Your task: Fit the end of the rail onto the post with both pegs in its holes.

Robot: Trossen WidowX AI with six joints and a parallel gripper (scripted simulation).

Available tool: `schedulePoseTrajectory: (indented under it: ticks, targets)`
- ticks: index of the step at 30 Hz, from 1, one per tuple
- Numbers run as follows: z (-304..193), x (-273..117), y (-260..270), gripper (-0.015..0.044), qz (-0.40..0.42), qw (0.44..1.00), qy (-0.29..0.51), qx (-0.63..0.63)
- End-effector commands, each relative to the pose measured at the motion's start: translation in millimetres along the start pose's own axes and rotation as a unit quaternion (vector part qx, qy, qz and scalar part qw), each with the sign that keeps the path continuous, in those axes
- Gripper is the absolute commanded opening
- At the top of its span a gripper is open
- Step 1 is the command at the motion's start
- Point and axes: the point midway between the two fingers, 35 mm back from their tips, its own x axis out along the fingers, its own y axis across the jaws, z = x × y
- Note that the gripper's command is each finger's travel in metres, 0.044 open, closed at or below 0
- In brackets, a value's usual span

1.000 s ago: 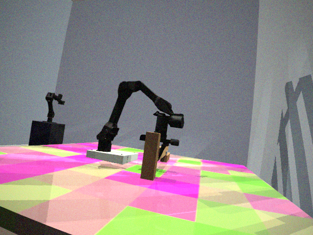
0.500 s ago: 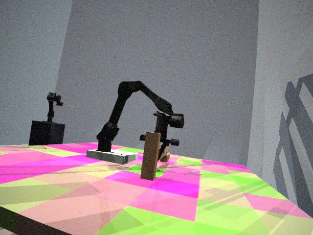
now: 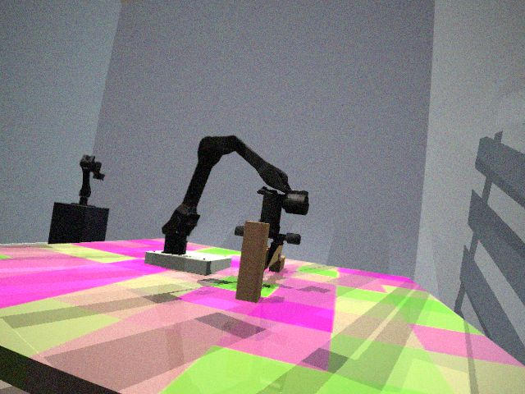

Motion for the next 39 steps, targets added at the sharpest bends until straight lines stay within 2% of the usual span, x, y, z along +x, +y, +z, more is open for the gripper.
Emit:
schedulePoseTrajectory:
  ticks: [1, 39]
  targets:
    - [1.1, -0.2, -1.3, 0.0000, -0.003, 1.000, -0.001, 0.000]
    - [2.6, -1.7, -0.3, 0.0000, -0.003, 1.000, -0.001, 0.000]
